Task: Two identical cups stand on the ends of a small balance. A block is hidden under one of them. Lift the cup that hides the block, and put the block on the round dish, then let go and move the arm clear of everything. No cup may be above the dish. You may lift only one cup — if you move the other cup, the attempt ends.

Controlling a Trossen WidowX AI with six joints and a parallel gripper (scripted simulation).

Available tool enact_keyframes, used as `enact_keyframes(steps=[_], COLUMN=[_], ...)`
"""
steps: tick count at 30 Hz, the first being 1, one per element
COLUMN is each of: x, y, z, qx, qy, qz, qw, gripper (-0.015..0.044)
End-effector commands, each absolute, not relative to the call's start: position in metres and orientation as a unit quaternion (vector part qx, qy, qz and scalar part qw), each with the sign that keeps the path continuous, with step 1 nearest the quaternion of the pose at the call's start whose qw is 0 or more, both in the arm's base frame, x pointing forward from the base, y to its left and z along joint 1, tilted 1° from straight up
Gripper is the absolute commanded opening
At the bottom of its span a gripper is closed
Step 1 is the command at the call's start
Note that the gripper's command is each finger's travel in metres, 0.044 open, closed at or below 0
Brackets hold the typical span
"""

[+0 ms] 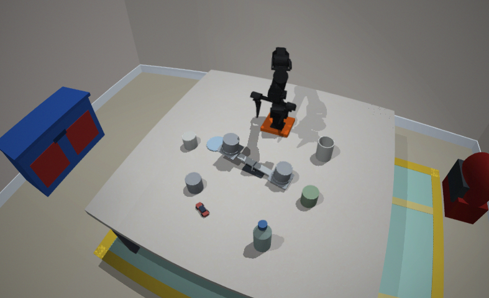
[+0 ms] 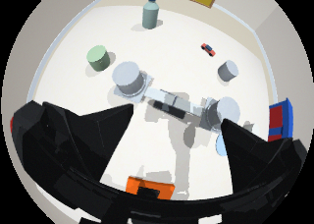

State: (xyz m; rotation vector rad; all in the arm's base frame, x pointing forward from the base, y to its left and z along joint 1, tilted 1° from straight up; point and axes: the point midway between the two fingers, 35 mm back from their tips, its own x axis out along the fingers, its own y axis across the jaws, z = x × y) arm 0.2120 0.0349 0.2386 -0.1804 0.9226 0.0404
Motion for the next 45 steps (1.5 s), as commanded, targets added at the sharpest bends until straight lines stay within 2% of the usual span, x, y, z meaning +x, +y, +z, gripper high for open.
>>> enact_keyframes(steps=[1, 25, 40, 45], x=[0.222, 0.288, 0.321, 0.322], y=[0.044, 0.103, 0.14, 0.142], z=[0.236, 0.194, 0.143, 0.14], qx=[-0.133, -0.377, -0.465, -0.467], qy=[0.466, 0.538, 0.522, 0.52], qz=[0.056, 0.305, 0.47, 0.476], qw=[0.873, 0.69, 0.54, 0.533], gripper=[0.044, 0.044, 0.044, 0.044])
